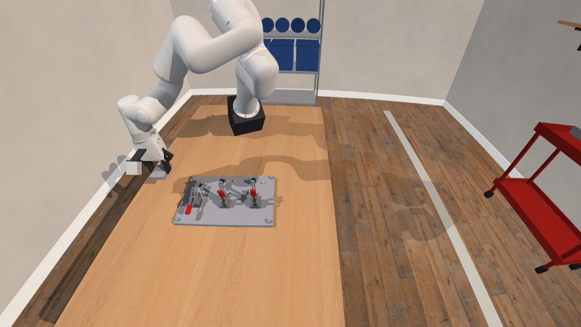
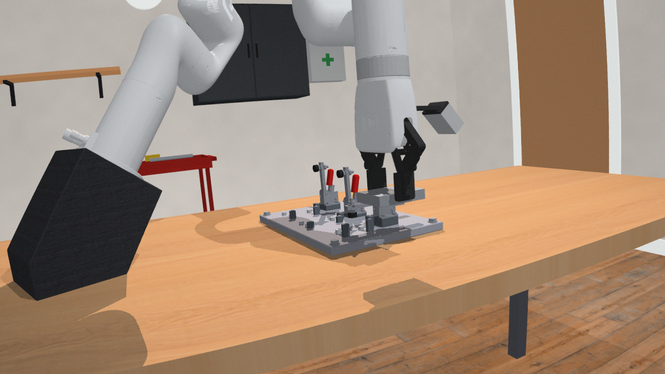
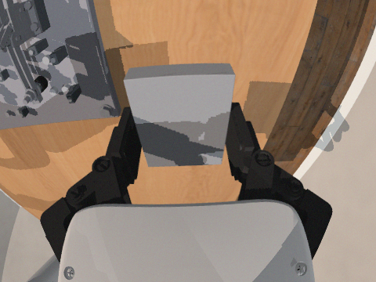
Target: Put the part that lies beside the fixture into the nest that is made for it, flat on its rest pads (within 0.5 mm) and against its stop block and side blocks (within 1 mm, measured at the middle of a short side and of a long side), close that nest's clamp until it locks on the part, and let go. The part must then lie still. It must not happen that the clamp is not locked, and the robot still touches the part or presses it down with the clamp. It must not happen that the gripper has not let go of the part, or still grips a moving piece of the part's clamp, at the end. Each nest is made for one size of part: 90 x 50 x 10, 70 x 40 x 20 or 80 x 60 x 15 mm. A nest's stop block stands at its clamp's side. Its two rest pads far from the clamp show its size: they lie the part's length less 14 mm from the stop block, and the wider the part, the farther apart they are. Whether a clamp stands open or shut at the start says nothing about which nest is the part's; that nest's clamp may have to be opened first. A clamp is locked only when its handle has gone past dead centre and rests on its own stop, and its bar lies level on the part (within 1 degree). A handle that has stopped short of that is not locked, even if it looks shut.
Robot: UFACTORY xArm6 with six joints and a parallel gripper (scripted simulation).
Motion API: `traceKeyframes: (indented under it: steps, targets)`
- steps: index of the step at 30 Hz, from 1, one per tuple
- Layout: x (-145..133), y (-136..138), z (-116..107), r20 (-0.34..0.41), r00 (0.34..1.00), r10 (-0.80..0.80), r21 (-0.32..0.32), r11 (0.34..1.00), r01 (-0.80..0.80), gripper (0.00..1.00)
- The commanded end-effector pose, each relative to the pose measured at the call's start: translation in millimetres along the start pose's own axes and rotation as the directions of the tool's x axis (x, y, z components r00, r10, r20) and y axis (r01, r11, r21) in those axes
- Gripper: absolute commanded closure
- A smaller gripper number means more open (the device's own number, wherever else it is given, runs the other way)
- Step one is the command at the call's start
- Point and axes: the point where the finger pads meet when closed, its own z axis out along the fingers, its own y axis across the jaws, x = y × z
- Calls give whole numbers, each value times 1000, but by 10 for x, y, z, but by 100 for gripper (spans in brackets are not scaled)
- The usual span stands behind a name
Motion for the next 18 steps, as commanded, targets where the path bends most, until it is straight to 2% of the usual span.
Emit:
traceKeyframes:
  steps: [1,9,18]
  targets:
    - [10,9,-11,-2,1000,-1,-3,1000,1,100]
    - [10,-16,-10,-2,1000,-1,-3,1000,1,100]
    - [11,-218,-4,-2,1000,-1,-3,1000,1,100]
